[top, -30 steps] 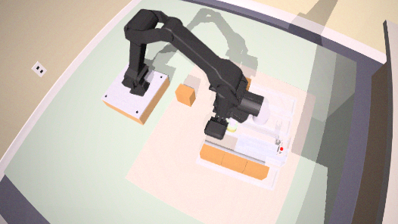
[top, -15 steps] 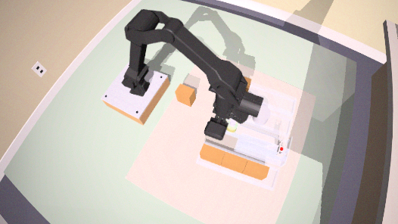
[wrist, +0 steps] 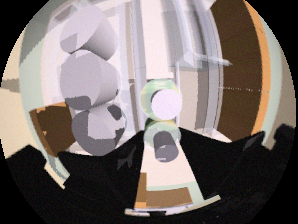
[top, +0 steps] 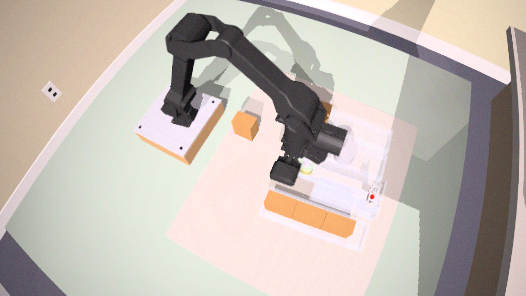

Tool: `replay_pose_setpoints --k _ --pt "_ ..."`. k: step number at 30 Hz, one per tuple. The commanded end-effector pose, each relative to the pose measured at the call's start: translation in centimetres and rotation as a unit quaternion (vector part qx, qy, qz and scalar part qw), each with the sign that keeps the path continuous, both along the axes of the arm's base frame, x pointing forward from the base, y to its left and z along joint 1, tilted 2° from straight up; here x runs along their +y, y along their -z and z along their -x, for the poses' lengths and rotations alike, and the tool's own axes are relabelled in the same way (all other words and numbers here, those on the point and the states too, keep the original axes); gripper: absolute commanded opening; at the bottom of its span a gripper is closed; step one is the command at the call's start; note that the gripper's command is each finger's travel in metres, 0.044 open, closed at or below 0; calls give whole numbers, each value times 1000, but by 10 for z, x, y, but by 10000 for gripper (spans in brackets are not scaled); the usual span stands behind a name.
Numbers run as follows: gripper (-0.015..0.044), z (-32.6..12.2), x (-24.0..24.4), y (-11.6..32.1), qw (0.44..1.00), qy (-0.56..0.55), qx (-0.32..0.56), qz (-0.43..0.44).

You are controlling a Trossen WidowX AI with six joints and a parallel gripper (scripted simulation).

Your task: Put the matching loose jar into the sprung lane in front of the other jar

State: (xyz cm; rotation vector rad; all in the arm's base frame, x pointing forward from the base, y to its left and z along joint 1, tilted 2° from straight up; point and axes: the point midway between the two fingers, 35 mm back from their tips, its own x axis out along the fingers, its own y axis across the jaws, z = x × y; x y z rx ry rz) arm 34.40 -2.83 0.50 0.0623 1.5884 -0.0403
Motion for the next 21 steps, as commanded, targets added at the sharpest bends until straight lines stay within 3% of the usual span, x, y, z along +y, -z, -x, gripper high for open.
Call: replay_pose_setpoints --k 1,21 --pt "0 -4 0 1 1000 0 -10 0" --pt "0 -1 0 2 1000 0 -10 0"
